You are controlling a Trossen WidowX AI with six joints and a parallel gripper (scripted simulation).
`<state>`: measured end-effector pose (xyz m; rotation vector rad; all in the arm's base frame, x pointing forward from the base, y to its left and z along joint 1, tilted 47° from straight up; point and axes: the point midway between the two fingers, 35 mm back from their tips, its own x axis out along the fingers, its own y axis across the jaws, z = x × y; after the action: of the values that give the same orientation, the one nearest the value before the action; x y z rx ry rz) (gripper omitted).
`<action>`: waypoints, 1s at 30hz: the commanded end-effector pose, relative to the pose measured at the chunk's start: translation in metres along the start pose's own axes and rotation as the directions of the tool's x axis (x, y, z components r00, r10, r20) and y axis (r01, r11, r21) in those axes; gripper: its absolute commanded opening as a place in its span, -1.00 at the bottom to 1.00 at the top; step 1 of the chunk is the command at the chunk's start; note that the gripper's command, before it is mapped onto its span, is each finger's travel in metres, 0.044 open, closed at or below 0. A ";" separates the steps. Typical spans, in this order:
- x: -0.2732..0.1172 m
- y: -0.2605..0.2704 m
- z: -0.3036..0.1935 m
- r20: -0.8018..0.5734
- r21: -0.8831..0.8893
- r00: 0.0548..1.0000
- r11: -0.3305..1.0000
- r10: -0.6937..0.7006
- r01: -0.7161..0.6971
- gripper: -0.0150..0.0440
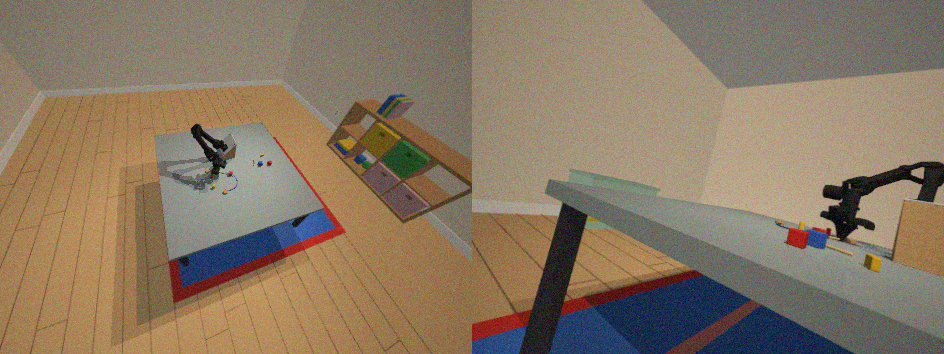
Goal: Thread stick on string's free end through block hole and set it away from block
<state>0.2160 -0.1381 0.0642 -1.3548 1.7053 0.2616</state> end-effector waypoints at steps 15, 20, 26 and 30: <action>-0.080 -0.001 0.010 0.001 0.001 1.000 1.000 -0.003 0.003 0.22; -0.075 -0.003 0.012 0.015 -0.002 1.000 1.000 -0.009 0.009 0.49; -0.095 -0.004 0.015 0.016 0.001 1.000 1.000 -0.008 0.008 1.00; -0.104 -0.004 0.015 0.016 0.002 1.000 1.000 -0.009 0.009 1.00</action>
<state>0.2255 -0.0633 0.1321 -1.3646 1.6802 0.2654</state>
